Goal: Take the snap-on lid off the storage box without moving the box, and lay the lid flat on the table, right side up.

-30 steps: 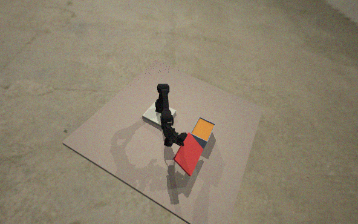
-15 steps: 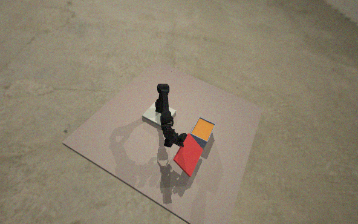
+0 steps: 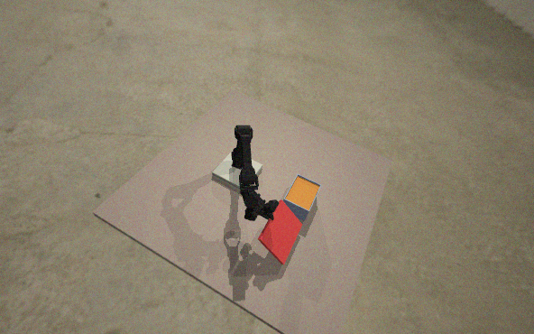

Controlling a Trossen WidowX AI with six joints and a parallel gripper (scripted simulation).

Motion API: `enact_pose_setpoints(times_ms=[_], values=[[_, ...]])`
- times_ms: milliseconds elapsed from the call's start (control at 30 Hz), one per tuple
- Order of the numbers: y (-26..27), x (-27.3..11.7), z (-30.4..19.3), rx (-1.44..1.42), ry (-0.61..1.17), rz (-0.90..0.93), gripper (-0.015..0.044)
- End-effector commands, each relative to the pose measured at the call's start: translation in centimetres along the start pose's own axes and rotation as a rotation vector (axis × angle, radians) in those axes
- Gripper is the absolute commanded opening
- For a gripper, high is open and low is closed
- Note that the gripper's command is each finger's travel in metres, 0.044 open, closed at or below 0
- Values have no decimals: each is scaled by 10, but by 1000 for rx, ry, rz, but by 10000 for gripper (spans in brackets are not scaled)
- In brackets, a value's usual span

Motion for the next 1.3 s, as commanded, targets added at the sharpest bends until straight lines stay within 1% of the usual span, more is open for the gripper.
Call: enact_pose_setpoints(times_ms=[0,1267], values=[[0,2,0,-9,0,11,0],[-23,21,-6,-9,1,11,0]])
Point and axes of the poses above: the point midway between the two fingers, 35 mm back from their tips, its own x axis out along the fingers, its own y axis across the jaws, z = x × y, the point moved 2 cm from there along -x, back along the fingers, and after that the axes turned 15 degrees about -x, right-handed, at the moved point
